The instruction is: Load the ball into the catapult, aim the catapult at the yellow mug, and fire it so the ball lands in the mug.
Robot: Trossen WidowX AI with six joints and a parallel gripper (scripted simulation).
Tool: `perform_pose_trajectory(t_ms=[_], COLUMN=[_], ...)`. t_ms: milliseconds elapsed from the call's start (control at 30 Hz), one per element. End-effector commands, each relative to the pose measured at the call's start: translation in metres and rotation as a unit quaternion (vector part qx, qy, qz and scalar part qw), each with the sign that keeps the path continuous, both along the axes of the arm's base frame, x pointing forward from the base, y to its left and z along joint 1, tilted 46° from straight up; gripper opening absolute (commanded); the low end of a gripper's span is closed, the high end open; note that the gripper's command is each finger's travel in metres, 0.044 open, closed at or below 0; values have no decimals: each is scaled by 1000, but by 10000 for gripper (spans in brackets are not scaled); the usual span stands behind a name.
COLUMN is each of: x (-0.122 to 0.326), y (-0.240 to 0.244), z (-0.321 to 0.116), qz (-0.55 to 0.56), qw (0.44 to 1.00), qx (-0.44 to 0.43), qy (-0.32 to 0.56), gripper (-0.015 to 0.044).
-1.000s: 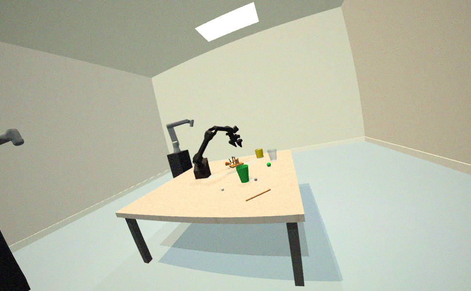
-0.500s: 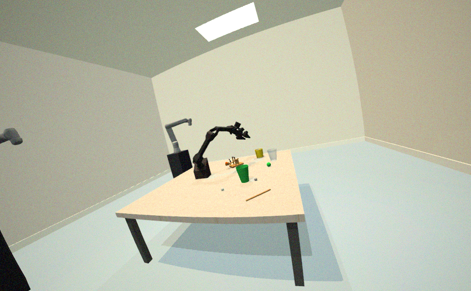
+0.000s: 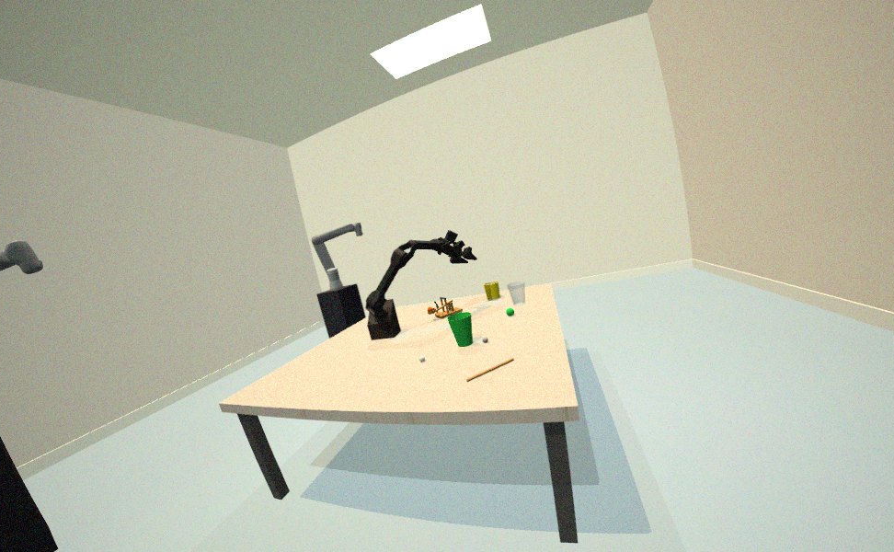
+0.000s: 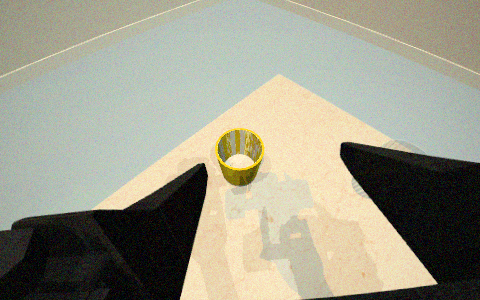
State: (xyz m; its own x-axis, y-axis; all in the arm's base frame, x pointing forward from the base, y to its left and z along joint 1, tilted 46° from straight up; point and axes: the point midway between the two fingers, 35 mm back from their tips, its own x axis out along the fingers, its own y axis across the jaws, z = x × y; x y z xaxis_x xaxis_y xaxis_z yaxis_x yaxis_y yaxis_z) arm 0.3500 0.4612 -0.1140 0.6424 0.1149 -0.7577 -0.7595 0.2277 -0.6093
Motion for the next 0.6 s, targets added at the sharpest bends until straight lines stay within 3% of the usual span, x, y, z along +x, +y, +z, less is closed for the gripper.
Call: perform_pose_trajectory(t_ms=[0, 67, 567], x=[0, 0, 0], y=[-1, -1, -1], z=[-2, -2, -2], qz=[1, 1, 1], qw=[1000, 1000, 1000], qx=[-3, -3, -3], qy=[-1, -1, -1], gripper=[440, 440, 46])
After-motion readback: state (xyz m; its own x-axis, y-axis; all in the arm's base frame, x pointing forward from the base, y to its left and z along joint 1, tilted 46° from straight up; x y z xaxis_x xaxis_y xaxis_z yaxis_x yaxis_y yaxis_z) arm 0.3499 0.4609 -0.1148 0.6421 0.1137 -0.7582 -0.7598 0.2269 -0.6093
